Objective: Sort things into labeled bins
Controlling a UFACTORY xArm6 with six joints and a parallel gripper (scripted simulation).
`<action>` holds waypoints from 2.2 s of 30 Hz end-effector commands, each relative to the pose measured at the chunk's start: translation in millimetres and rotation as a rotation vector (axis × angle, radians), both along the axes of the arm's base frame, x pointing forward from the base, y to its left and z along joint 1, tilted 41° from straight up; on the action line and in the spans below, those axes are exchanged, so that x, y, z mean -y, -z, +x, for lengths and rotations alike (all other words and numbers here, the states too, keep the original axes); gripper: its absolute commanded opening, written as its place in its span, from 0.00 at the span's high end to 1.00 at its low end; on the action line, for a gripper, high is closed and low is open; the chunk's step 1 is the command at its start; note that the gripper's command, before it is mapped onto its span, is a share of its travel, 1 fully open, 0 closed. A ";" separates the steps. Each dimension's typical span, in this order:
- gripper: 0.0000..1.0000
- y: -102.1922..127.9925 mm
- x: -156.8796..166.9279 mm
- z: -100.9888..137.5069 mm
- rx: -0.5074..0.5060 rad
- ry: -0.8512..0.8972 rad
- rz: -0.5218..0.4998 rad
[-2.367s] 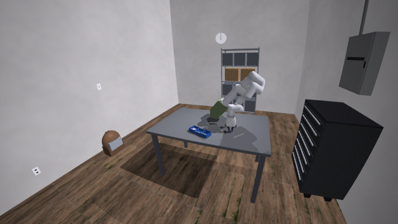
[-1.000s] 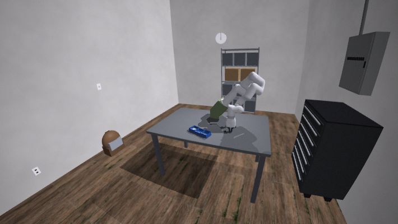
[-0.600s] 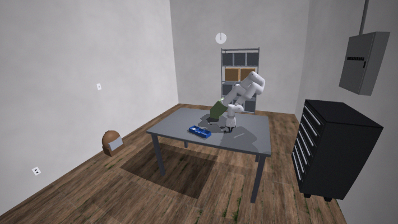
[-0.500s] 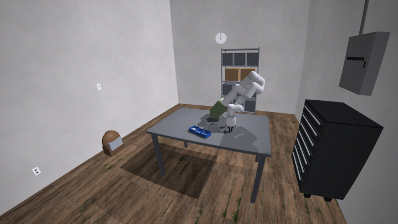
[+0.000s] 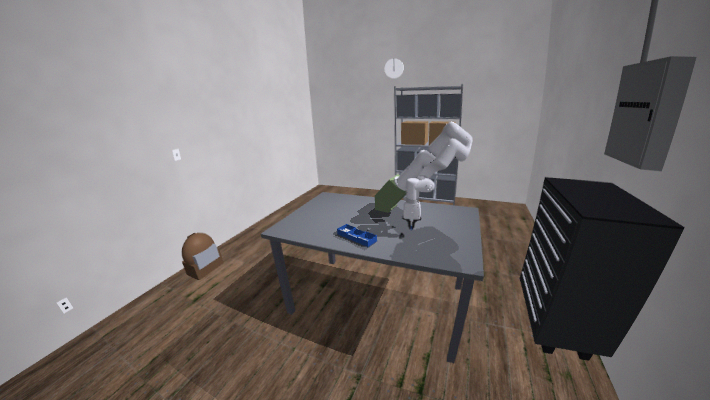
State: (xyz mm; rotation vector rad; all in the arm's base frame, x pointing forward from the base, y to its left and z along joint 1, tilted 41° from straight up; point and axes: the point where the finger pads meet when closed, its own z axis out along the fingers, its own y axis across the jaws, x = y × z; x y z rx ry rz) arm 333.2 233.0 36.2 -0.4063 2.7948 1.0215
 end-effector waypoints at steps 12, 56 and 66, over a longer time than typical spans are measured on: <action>1.00 -6.0 4.2 -0.1 -0.001 -0.001 0.000; 1.00 92.2 125.9 124.9 0.064 -0.077 -0.004; 1.00 118.6 158.9 158.7 0.229 -0.268 -0.021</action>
